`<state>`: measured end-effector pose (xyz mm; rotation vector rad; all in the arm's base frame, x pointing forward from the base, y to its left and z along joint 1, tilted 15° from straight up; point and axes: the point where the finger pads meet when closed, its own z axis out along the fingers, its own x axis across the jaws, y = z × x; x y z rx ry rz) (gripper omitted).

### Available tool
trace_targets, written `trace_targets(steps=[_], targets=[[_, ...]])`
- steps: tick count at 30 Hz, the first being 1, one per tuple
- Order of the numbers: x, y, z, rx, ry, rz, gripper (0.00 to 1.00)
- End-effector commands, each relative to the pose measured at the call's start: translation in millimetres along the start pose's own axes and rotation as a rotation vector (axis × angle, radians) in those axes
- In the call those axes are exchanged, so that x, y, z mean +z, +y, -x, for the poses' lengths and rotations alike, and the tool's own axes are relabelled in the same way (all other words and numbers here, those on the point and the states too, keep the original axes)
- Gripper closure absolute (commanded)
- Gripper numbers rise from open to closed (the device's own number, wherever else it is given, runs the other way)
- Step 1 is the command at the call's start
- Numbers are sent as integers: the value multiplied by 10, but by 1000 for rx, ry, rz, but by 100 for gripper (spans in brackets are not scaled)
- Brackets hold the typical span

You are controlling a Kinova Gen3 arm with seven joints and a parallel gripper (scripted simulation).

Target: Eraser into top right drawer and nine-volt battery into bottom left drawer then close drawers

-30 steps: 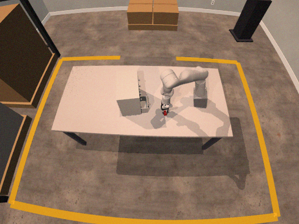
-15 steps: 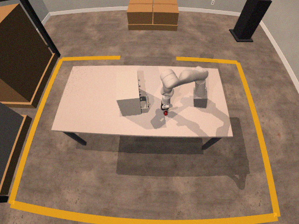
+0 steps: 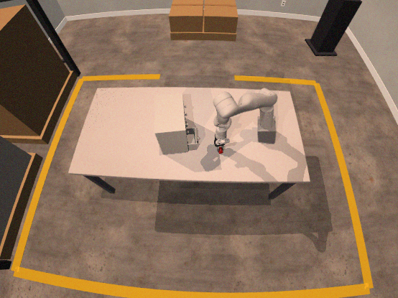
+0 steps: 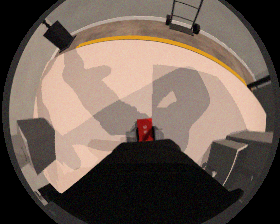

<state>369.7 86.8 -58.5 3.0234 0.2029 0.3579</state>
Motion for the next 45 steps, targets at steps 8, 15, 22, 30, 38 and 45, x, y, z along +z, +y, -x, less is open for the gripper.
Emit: trace_targets(steps=[8, 15, 22, 30, 38, 45], targets=[[-50, -13, -38, -1, 8, -3, 49], [-247, -13, -34, -1, 8, -4, 49], [-649, -14, -26, -2, 8, -4, 49], [-931, -23, -65, -2, 15, -6, 49], [-980, -10, -52, -3, 12, -1, 49], [-981, -8, -94, -3, 24, 0, 49]])
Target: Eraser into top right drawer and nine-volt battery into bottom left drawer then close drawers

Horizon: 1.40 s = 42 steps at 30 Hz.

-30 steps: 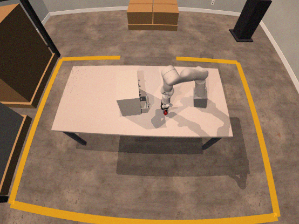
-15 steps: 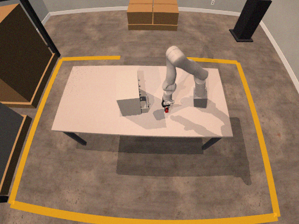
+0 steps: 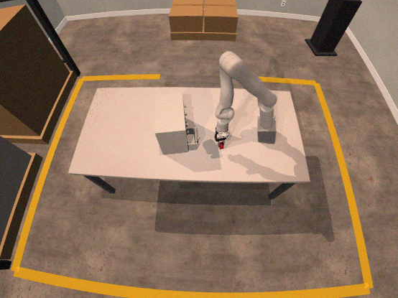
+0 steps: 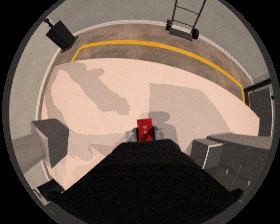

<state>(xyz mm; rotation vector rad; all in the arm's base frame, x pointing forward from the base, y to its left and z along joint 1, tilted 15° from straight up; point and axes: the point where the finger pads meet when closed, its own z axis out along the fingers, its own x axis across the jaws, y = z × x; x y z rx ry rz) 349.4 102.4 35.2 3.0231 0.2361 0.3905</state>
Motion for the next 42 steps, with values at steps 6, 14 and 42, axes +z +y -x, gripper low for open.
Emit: trace_targets(steps=[6, 14, 42], targets=[[-13, 73, -55, 17, 2, 7, 49], [-13, 110, -55, 2, 1, 7, 49], [-43, 1188, -34, -412, 5, 16, 49]])
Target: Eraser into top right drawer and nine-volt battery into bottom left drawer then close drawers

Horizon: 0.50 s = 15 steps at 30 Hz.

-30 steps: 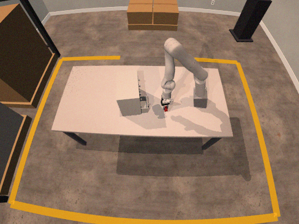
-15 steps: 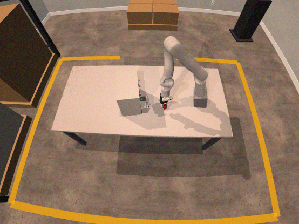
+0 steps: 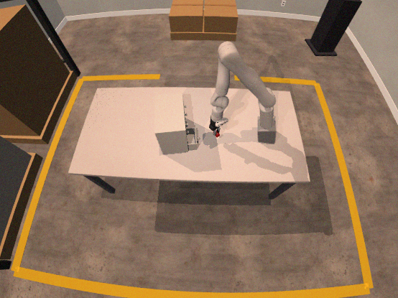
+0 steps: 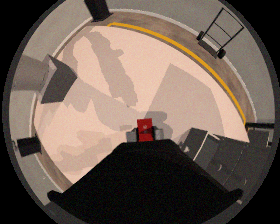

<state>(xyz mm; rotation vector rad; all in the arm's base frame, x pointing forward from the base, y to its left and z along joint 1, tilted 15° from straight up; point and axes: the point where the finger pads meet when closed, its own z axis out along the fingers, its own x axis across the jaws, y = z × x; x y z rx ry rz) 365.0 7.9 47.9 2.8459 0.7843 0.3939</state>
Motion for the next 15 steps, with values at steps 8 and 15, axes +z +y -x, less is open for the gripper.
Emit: trace_targets(steps=[8, 15], targets=[[8, 526, 272, -166, -30, -32, 49], [26, 870, 409, -323, -25, -38, 49]])
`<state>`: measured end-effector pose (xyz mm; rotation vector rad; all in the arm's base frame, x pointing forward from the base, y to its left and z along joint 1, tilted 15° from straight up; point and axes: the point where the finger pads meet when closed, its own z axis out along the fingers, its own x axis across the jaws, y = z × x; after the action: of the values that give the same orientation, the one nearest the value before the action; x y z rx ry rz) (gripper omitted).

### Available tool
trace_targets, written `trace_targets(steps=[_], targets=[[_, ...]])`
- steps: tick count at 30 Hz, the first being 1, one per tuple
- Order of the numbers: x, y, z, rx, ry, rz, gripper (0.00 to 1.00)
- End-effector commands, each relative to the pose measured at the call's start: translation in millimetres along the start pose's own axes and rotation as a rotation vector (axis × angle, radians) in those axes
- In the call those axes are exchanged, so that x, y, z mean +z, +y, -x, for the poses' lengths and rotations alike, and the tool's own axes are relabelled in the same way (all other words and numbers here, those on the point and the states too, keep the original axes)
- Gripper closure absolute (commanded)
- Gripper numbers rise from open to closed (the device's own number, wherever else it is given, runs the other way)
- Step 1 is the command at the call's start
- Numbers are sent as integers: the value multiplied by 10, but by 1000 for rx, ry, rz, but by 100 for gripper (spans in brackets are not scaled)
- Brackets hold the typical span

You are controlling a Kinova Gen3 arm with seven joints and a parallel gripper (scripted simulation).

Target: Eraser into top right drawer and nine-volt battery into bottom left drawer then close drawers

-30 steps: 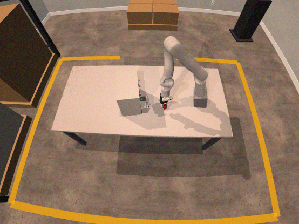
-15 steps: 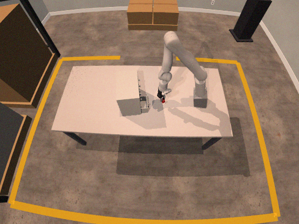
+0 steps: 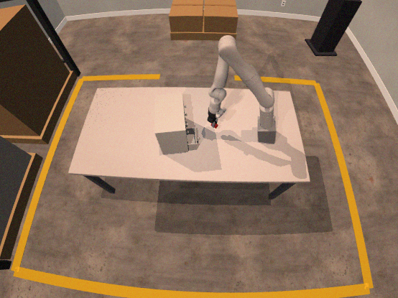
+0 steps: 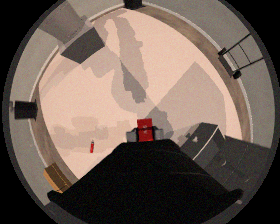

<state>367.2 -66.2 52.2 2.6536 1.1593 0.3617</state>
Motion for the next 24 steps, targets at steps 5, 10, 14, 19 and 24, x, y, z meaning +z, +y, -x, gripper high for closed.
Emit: trace_targets(steps=[5, 10, 14, 19, 24], targets=[[14, 325, 228, -91, -19, -66, 49], [25, 503, 378, -179, -15, -67, 49], [31, 558, 422, -208, -14, -68, 49], [40, 724, 561, -290, -11, -69, 49], [43, 770, 584, -322, -8, -69, 49]])
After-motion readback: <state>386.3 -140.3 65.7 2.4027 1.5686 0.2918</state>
